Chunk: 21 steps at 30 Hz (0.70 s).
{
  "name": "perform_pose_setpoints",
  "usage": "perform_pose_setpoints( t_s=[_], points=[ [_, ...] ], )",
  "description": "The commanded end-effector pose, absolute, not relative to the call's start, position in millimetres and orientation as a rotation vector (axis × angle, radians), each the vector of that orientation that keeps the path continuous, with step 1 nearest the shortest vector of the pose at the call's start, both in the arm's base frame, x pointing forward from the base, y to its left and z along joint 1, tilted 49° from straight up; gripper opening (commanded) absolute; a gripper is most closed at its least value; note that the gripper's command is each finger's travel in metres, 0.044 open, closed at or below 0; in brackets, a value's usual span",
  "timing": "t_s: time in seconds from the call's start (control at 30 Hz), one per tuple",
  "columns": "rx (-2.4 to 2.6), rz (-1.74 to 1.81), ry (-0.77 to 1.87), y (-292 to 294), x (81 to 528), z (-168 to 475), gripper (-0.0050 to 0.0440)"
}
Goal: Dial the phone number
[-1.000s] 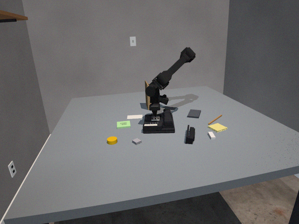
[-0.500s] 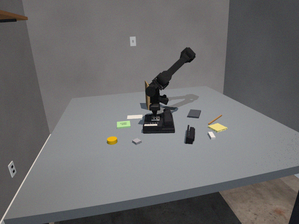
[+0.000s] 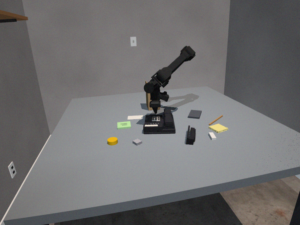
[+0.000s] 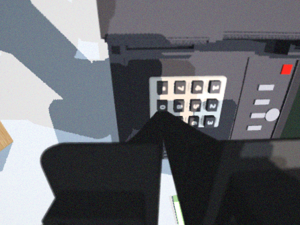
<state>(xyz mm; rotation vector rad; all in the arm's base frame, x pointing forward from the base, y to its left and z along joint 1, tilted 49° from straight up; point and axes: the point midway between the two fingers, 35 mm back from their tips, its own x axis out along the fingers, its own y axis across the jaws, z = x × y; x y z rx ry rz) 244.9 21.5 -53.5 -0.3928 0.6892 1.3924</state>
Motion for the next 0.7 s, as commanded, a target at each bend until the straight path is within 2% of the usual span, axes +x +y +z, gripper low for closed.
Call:
perform_pose_setpoints(
  t_s=[0.0, 0.23, 0.67],
  points=[
    [-0.407, 1.394, 0.687, 16.1, 246.9, -49.3, -0.005],
    [-0.407, 1.394, 0.688, 22.2, 278.8, -40.8, -0.005],
    [-0.407, 1.394, 0.688, 31.6, 279.3, -49.1, -0.005]
  ],
)
